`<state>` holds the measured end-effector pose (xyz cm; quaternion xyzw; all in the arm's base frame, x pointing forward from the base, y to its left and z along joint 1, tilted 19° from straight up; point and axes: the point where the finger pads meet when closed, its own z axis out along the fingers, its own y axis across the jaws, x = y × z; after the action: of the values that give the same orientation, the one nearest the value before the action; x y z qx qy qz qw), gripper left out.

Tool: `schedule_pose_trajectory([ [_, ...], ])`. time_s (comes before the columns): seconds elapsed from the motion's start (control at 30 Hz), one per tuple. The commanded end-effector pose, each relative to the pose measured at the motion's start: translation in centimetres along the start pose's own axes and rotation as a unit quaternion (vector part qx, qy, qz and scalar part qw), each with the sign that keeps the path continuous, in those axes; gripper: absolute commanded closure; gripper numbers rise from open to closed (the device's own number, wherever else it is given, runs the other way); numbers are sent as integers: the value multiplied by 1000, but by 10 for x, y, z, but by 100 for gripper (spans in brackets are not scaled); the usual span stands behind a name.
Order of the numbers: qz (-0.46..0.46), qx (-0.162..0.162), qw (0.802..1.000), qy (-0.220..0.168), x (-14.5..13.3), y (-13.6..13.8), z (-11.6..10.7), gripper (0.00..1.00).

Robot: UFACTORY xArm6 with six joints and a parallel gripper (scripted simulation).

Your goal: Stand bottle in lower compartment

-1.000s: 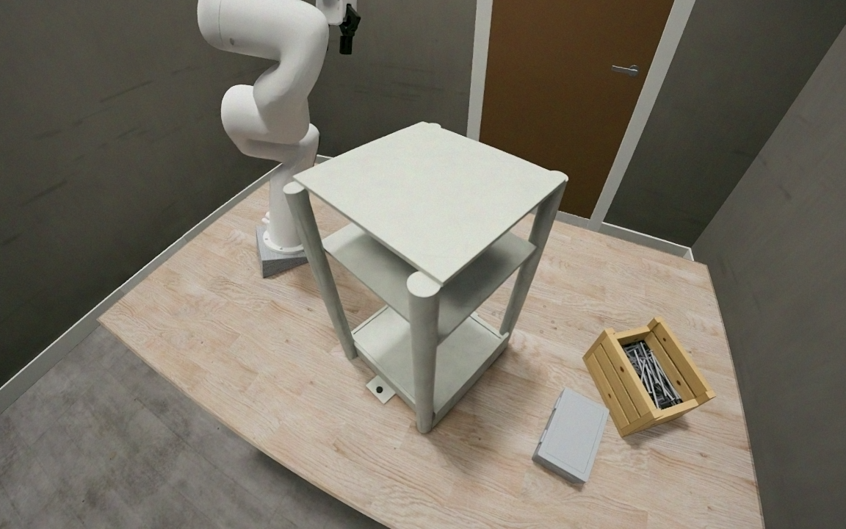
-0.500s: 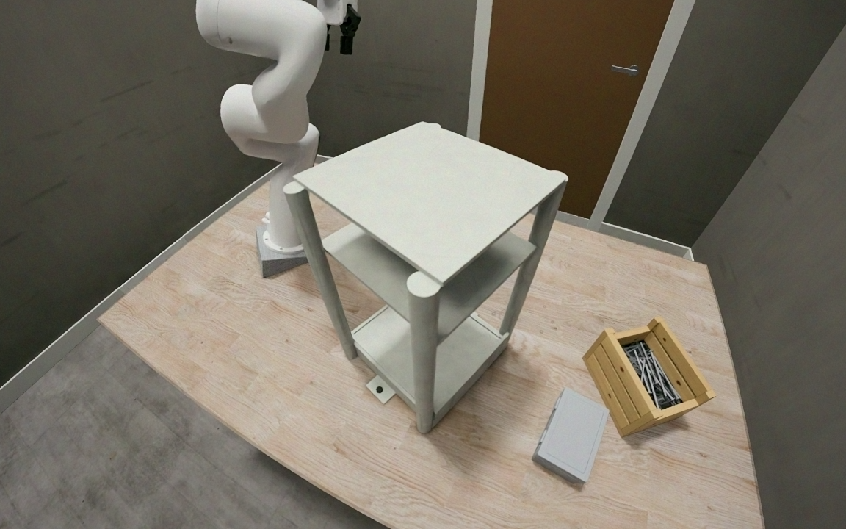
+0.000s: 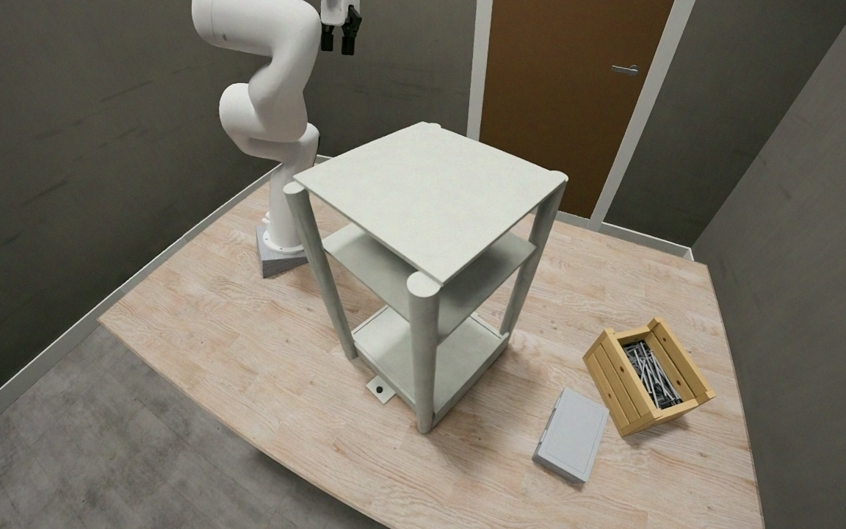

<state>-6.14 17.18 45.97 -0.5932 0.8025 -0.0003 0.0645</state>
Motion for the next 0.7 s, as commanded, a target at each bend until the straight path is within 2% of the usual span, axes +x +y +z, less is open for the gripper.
schedule_pose_trajectory([
  [0.0, 23, -2, 1000, 1, -5, -1, 0, 0],
  [0.67, 138, -9, 990, 9, -29, -7, 3, 0],
])
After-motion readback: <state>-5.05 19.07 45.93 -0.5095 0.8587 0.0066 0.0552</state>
